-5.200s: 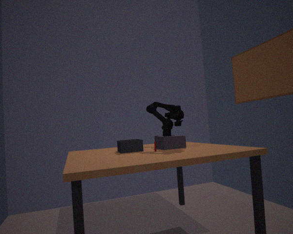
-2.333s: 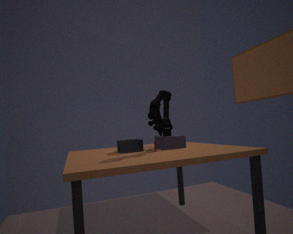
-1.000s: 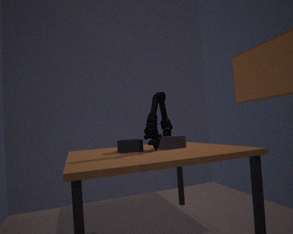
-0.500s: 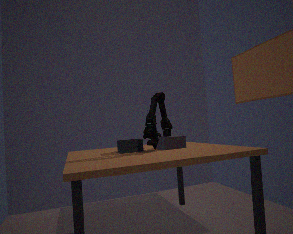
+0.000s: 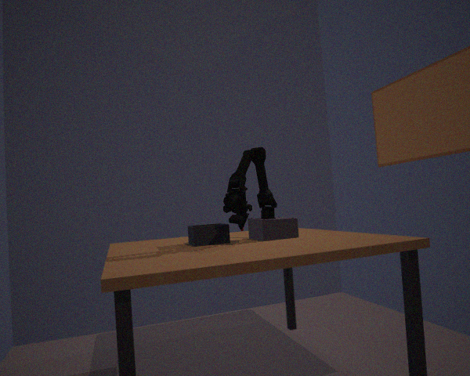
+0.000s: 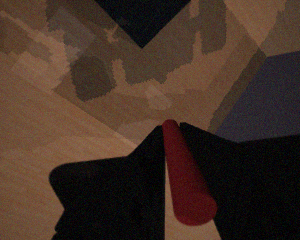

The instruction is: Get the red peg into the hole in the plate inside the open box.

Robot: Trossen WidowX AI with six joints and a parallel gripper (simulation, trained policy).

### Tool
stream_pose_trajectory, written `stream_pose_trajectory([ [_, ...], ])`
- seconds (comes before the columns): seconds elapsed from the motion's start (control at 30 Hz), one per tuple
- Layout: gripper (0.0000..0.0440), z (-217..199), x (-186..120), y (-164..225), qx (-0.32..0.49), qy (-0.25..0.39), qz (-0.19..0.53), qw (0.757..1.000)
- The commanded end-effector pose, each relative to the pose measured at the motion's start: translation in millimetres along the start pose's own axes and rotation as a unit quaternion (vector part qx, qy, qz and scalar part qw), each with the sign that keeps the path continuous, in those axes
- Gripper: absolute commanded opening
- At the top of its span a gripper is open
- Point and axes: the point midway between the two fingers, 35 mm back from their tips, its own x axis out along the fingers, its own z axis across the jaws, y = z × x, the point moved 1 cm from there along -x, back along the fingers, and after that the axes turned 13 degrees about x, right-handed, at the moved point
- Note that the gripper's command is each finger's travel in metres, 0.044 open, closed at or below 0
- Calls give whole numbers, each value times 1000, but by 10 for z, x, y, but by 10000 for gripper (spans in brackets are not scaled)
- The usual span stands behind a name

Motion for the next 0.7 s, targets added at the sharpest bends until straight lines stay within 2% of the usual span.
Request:
stream_pose_trajectory([
  [0.0, 0, 26, -135, -115, 6, -5, -9, 1000],
  [0.33, 0, 89, -423, -498, 55, -17, -24, 998],
  [0.67, 0, 114, -500, -994, 114, -28, -30, 993],
])
